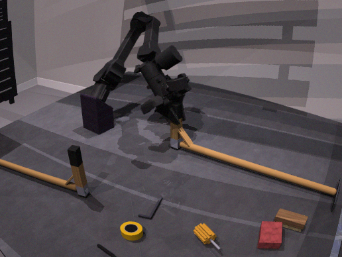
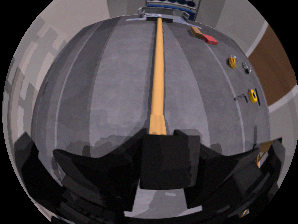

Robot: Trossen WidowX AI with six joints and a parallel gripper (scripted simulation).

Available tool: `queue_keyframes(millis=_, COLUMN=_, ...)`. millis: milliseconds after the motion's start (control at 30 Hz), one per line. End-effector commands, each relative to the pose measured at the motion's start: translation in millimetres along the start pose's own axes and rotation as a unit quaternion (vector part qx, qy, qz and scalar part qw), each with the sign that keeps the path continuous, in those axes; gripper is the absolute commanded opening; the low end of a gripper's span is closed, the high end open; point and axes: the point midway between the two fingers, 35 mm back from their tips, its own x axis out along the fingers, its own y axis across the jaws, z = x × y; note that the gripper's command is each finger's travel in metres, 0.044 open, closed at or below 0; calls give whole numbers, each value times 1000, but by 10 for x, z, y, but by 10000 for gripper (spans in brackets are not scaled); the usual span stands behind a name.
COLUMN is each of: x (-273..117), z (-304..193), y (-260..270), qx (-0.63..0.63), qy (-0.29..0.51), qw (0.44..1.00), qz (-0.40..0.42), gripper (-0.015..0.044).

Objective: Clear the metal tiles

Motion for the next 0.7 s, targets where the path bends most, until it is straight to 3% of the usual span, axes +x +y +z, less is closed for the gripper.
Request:
queue_keyframes(millis=0, x=33, z=102, y=18, qx=-3, qy=-6, qw=1000, qz=0, gripper=0)
queue_keyframes(millis=667, x=225, z=356, y=30, qx=-6, qy=-6, qw=1000, qz=5, gripper=0)
